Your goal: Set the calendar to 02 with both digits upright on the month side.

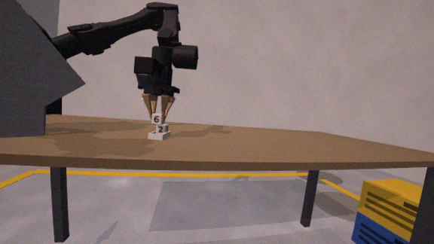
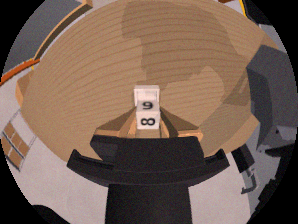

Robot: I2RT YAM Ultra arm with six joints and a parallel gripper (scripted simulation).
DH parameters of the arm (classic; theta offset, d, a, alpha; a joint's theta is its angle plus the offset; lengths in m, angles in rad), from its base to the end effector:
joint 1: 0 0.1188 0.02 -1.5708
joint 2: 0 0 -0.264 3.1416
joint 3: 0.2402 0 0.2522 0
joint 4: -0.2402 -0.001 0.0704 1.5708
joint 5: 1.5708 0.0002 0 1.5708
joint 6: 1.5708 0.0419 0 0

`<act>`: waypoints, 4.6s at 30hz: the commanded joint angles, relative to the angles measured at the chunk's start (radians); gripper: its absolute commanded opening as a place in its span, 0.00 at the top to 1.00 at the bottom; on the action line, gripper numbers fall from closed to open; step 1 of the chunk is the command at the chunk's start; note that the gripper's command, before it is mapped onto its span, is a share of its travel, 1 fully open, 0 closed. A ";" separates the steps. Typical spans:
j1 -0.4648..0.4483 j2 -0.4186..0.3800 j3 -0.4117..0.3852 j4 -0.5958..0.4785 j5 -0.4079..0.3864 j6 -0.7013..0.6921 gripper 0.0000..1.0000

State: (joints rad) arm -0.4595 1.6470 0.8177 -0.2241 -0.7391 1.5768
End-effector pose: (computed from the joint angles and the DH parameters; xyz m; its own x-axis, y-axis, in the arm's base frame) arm 0.2816 -0.1067 0.1537 0.0338 0.8079 0.5884 0.7788 -0.3903 0.4911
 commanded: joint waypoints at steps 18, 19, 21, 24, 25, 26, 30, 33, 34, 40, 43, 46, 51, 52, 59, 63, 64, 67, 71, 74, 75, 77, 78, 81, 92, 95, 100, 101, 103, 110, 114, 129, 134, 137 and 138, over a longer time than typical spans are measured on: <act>-0.013 -0.003 0.004 0.000 0.002 0.000 0.74; -0.013 -0.003 0.004 0.000 0.002 0.000 0.74; -0.013 -0.003 0.004 -0.001 0.002 0.000 0.74; -0.013 -0.003 0.005 -0.001 0.002 -0.001 0.74; -0.013 -0.002 0.005 -0.001 0.002 -0.001 0.74; -0.013 -0.002 0.006 -0.002 0.002 -0.001 0.74; -0.013 0.000 0.009 -0.003 0.002 -0.001 0.74; -0.014 0.001 0.010 -0.004 0.001 -0.001 0.74; -0.014 0.001 0.011 -0.004 0.001 -0.001 0.74; -0.014 0.001 0.011 -0.004 0.001 -0.001 0.74; -0.014 0.001 0.011 -0.004 0.001 -0.001 0.74; -0.014 0.001 0.011 -0.004 0.001 -0.001 0.74; -0.014 0.001 0.011 -0.004 0.001 -0.001 0.74; -0.014 0.001 0.011 -0.004 0.001 -0.001 0.74; -0.014 0.001 0.011 -0.004 0.001 -0.001 0.74; -0.014 0.001 0.011 -0.004 0.001 -0.001 0.74; -0.014 0.001 0.011 -0.004 0.001 -0.001 0.74; -0.014 0.001 0.011 -0.004 0.001 -0.001 0.74; -0.014 0.001 0.011 -0.004 0.001 -0.001 0.74; -0.014 0.001 0.011 -0.004 0.001 -0.001 0.74; -0.014 0.001 0.011 -0.004 0.001 -0.001 0.74; -0.014 0.001 0.011 -0.004 0.001 -0.001 0.74; -0.014 0.001 0.011 -0.004 0.001 -0.001 0.74; -0.014 0.001 0.011 -0.004 0.001 -0.001 0.74; -0.014 0.001 0.011 -0.004 0.001 -0.001 0.74; -0.013 0.002 0.011 -0.003 0.002 0.000 0.74; -0.010 0.006 0.010 0.004 0.003 0.004 0.74; -0.009 0.007 0.010 0.006 0.004 0.005 0.74; -0.007 0.008 0.010 0.009 0.005 0.006 0.74; 0.003 0.020 0.008 0.030 0.010 0.018 0.74; 0.011 0.030 0.007 0.048 0.014 0.028 0.74; 0.033 0.057 0.005 0.094 0.025 0.053 0.74; 0.036 0.061 0.005 0.099 0.027 0.056 0.74; 0.036 0.061 0.005 0.100 0.027 0.056 0.74; 0.036 0.061 0.005 0.100 0.027 0.056 0.74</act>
State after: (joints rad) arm -0.4202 1.7119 0.8242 -0.1249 -0.7197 1.6325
